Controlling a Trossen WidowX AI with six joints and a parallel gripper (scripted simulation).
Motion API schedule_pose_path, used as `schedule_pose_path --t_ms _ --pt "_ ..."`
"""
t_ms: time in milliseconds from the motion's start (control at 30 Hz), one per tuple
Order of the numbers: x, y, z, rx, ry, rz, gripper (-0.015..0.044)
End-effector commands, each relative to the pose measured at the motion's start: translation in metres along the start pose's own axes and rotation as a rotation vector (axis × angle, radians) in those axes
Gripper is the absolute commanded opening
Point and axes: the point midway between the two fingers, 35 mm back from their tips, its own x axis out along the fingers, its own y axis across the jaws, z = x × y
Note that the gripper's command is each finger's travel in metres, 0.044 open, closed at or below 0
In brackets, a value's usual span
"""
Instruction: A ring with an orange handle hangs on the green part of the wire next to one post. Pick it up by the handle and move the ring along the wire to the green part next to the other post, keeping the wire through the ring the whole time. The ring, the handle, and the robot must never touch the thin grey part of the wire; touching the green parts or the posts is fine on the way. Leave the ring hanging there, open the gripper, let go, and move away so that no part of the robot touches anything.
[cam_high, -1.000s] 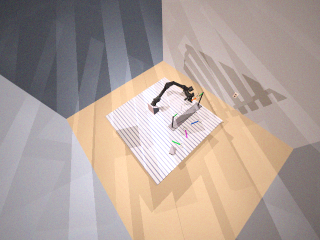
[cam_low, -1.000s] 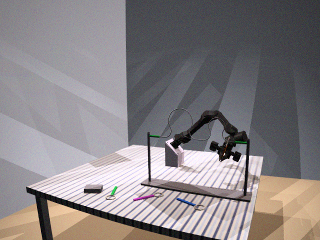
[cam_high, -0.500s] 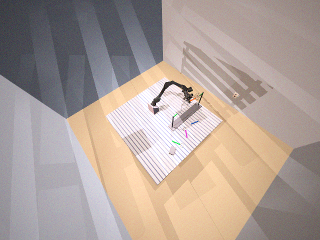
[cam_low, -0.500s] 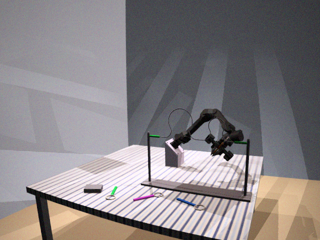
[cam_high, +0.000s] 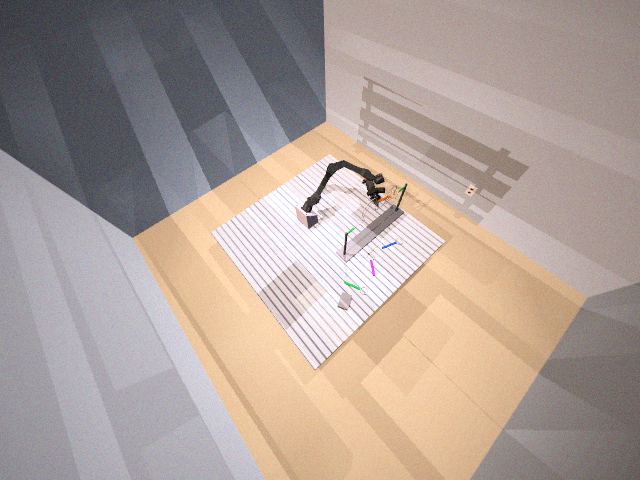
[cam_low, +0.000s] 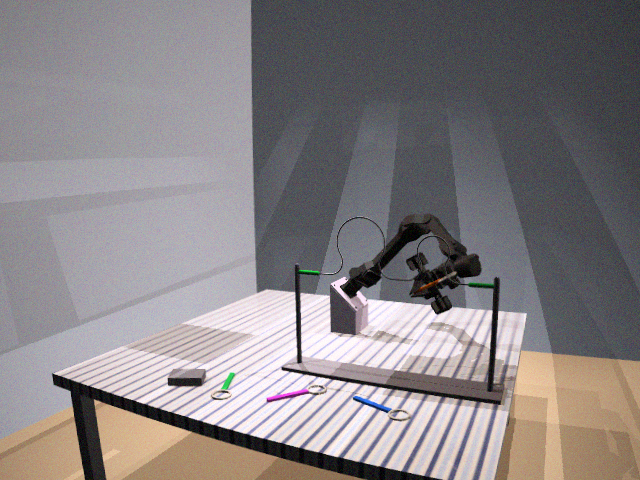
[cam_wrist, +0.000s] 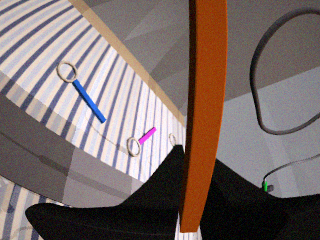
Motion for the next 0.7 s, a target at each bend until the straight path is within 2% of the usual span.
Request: schedule_pose_path --t_ms 0,667 --pt "-0.001 -0.016 0.001 -0.076 -0.002 -0.05 -0.015" --pt "-0.009 -0.07 0.014 -0.405 -0.002 -0.232 -0.015"
